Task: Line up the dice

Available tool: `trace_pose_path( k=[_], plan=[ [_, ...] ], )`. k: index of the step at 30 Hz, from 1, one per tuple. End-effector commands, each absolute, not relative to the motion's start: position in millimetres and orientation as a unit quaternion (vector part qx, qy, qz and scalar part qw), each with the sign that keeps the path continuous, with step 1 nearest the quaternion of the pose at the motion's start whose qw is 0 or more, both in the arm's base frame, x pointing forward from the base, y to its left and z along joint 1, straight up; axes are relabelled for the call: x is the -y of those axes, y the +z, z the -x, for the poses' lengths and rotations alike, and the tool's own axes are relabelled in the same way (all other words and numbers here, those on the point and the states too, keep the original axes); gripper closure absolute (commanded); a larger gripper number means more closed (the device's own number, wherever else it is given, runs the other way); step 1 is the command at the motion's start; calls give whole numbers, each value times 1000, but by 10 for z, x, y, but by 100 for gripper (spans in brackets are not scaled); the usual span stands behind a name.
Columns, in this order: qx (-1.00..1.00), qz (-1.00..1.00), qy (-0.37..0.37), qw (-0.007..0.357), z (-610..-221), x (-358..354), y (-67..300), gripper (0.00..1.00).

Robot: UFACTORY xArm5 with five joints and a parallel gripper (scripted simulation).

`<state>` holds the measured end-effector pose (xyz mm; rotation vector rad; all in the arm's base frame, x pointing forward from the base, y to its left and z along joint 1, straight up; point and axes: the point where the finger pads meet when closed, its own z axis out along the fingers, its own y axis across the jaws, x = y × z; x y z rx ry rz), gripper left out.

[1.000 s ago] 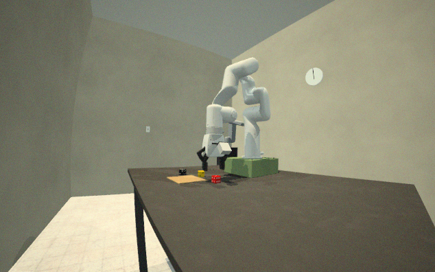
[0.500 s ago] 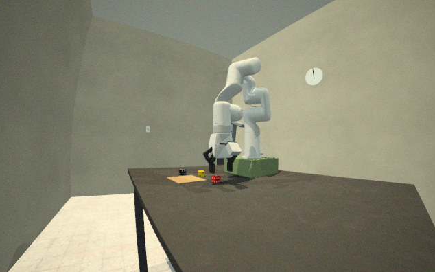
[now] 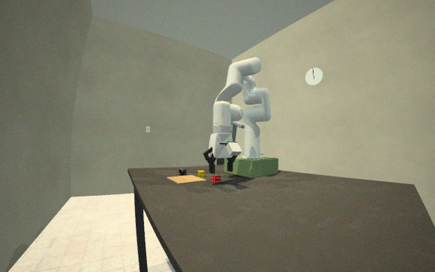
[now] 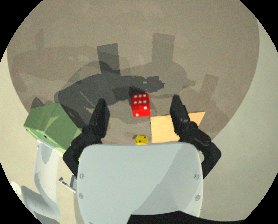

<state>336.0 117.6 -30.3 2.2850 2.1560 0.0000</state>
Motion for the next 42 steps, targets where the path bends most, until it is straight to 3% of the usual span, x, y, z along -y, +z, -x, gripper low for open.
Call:
trace_pose_path(
  k=[1,23,42],
  plan=[
    [-686,-727,1,1,-3371,-1180,-295,0],
    [-686,-727,1,1,-3371,-1180,-262,0],
    [-686,-727,1,1,-3367,-1182,677,0]
  ],
)
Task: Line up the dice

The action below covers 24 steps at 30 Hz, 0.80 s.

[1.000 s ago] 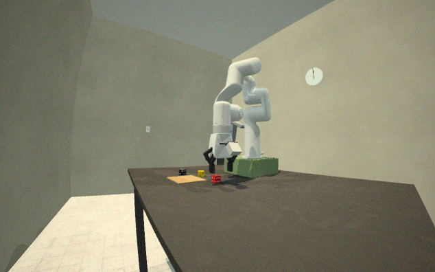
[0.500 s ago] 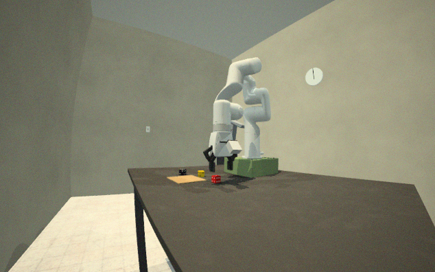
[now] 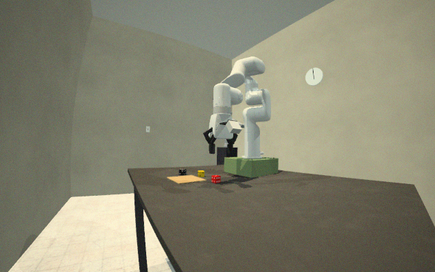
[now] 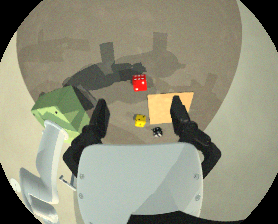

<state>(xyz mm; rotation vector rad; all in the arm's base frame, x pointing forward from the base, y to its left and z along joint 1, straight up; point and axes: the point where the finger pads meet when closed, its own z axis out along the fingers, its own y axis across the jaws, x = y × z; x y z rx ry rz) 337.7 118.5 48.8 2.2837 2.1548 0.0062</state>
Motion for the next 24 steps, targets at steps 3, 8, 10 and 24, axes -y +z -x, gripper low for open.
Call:
trace_pose_path(
  k=[3,8,10,24],
  plan=[
    [-686,-727,1,1,-3367,-1182,694,0],
    [-686,-727,1,1,-3367,-1182,694,0],
    [-686,-727,1,1,-3367,-1182,694,0],
    [-611,-791,1,1,-3387,-76,677,0]
  ],
)
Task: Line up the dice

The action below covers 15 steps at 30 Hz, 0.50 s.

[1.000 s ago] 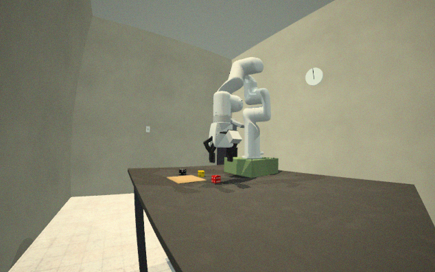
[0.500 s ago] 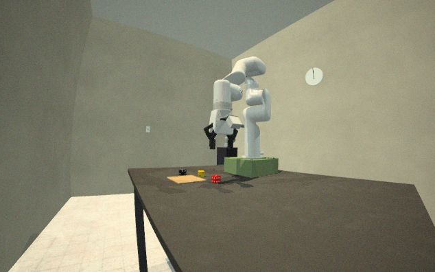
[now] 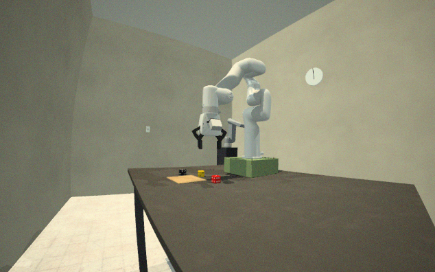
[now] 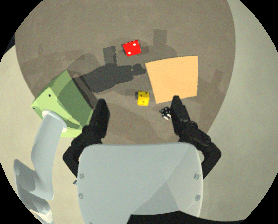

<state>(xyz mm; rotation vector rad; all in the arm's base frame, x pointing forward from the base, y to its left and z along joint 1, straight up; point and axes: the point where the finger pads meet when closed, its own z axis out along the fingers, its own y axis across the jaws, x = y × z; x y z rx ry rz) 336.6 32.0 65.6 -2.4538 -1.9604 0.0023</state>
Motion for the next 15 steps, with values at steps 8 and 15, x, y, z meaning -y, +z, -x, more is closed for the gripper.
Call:
trace_pose_path(
  k=[8,15],
  plan=[
    [552,834,-1,-1,-3181,682,659,0],
    [551,834,-1,-1,-3178,689,658,0]
  ],
)
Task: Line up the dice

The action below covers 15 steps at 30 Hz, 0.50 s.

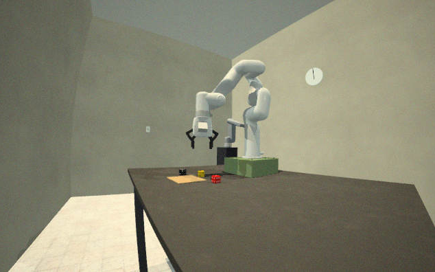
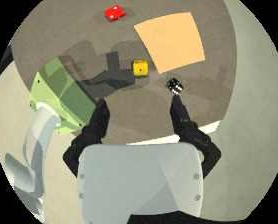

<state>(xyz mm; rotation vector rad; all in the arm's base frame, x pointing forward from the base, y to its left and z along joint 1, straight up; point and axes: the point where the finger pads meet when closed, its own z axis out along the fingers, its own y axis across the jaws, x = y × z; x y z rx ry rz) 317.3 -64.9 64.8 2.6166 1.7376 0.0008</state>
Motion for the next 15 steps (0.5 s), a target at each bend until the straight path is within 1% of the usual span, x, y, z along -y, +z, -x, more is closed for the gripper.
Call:
trace_pose_path(
  k=[1,15],
  plan=[
    [-551,-834,1,1,-3178,689,658,0],
    [-543,-840,1,1,-3179,689,653,0]
  ],
)
